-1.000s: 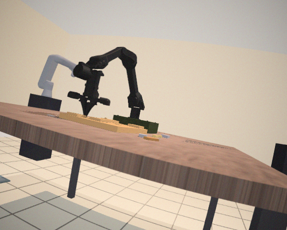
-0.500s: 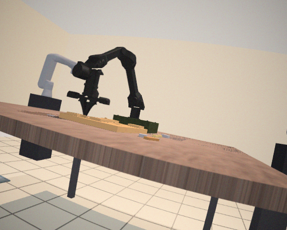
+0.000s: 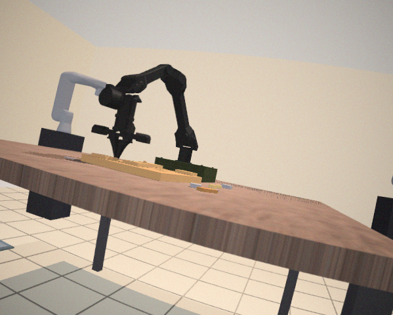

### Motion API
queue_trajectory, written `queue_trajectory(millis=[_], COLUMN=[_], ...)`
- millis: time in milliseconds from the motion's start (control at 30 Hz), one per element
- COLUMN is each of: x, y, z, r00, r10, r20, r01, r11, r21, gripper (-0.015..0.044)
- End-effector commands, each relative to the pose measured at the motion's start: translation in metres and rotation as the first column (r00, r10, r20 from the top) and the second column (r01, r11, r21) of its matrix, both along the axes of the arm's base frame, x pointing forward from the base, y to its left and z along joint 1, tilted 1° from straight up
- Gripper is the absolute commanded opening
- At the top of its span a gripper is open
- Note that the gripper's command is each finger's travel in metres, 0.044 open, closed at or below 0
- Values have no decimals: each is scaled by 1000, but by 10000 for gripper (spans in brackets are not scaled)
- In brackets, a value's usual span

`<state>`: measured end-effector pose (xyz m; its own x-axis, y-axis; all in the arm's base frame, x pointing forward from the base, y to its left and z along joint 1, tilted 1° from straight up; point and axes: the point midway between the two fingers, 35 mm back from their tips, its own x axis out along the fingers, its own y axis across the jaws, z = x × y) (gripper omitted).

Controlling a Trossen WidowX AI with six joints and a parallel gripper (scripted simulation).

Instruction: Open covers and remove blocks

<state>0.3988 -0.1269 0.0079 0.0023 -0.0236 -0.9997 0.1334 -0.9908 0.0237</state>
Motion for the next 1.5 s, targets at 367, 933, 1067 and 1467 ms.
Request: queue_trajectory(millis=[367, 933, 1067, 1467], x=[-17, -38, -43, -44], y=[-6, -11, -12, -12], z=[4, 8, 8, 8], r00=[1000, 1000, 1000, 1000], r10=[3, 6, 7, 7], r20=[11, 22, 24, 24], r01=[-3, -6, -7, -7], r11=[1000, 1000, 1000, 1000], r21=[0, 1, 1, 1], gripper=[0, 0, 0, 0])
